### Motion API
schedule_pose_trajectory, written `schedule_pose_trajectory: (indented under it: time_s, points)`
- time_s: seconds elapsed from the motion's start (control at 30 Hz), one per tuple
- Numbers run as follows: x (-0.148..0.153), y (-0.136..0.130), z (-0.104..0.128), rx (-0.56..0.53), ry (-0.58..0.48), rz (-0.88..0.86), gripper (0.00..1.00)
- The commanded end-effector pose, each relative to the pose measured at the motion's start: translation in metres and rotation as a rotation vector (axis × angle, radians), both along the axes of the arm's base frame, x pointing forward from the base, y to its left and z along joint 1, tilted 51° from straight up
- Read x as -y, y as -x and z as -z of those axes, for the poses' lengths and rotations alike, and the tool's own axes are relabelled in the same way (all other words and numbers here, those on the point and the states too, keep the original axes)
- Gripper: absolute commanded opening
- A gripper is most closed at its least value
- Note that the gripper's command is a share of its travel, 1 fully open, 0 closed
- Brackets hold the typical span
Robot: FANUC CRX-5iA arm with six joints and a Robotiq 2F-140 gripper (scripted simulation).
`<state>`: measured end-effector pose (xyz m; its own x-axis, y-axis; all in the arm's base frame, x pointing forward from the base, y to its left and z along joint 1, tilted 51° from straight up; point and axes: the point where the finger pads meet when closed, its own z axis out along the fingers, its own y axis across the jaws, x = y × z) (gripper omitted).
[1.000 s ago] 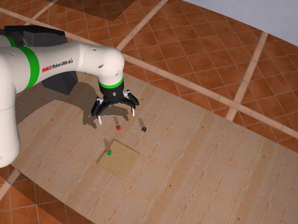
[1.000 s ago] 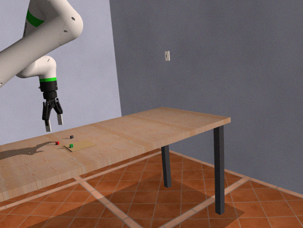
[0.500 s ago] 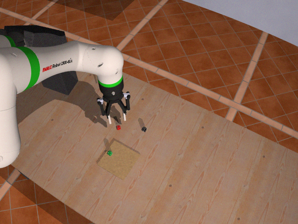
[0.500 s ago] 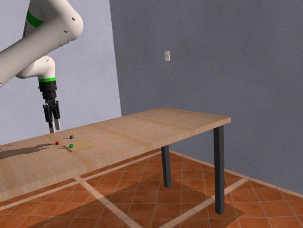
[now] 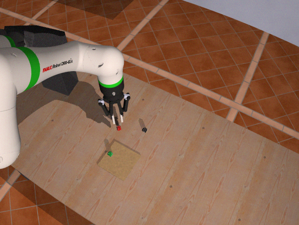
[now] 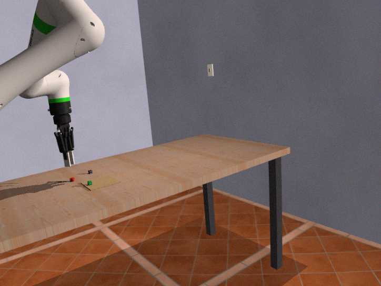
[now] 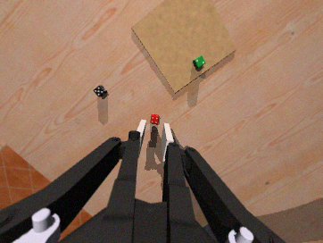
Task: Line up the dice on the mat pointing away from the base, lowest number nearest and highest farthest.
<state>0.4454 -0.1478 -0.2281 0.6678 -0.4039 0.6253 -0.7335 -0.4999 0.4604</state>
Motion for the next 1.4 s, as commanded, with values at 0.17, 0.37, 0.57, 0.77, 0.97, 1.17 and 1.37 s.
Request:
schedule_pose_trajectory:
  time_s: [0.17,0.37,0.57,0.77,0.97,1.17,1.37]
  points:
    - [0.000,0.000,0.000,0.000,0.000,0.000,0.19]
    - [0.000,0.000,0.000,0.000,0.000,0.000,0.19]
    - [0.001,0.000,0.001,0.000,0.000,0.000,0.19]
    - [0.003,-0.001,0.003,0.001,0.000,0.000,0.19]
    - [0.008,-0.001,0.007,0.001,0.000,0.000,0.19]
    - [0.015,-0.002,0.013,0.001,0.000,0.000,0.19]
    - [0.020,-0.003,0.017,0.001,0.000,0.000,0.19]
